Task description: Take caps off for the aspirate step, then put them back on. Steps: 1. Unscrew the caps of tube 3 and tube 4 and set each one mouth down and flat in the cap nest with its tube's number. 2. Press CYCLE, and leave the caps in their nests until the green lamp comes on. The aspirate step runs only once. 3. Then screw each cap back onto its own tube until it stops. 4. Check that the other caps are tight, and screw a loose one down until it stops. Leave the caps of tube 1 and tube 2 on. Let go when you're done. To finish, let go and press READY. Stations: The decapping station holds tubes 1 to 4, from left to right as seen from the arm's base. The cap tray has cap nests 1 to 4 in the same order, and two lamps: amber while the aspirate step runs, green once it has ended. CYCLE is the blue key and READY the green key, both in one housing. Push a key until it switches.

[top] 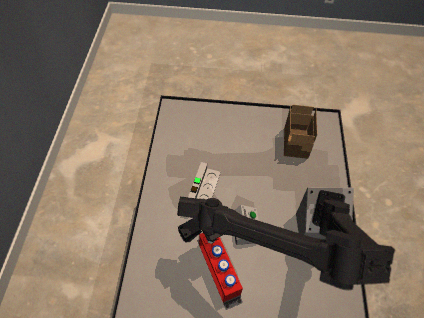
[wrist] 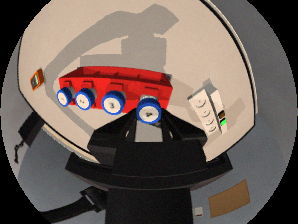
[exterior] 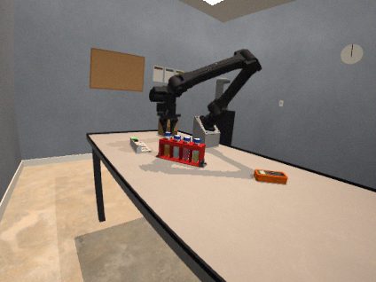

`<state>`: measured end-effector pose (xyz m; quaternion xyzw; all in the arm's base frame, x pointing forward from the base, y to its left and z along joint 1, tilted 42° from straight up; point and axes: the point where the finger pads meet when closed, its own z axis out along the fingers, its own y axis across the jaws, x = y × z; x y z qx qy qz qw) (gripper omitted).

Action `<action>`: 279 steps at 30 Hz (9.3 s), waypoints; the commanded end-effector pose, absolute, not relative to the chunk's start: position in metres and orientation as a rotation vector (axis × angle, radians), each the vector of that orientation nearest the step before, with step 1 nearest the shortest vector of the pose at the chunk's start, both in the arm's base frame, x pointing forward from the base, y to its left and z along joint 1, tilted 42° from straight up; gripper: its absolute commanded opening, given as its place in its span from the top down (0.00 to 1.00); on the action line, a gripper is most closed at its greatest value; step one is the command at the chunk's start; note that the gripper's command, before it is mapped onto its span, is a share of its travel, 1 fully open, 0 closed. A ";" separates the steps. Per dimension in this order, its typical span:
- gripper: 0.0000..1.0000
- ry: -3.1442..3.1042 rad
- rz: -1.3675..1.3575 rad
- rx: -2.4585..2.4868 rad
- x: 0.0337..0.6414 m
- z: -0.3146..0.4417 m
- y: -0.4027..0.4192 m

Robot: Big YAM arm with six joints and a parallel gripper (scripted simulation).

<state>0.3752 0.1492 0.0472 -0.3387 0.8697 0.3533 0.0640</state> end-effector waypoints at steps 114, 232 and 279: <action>0.51 2.816 1.119 -0.695 0.373 0.036 0.159; 1.00 2.792 1.103 -0.694 0.382 0.043 0.158; 0.51 3.120 1.157 0.469 0.382 0.042 0.158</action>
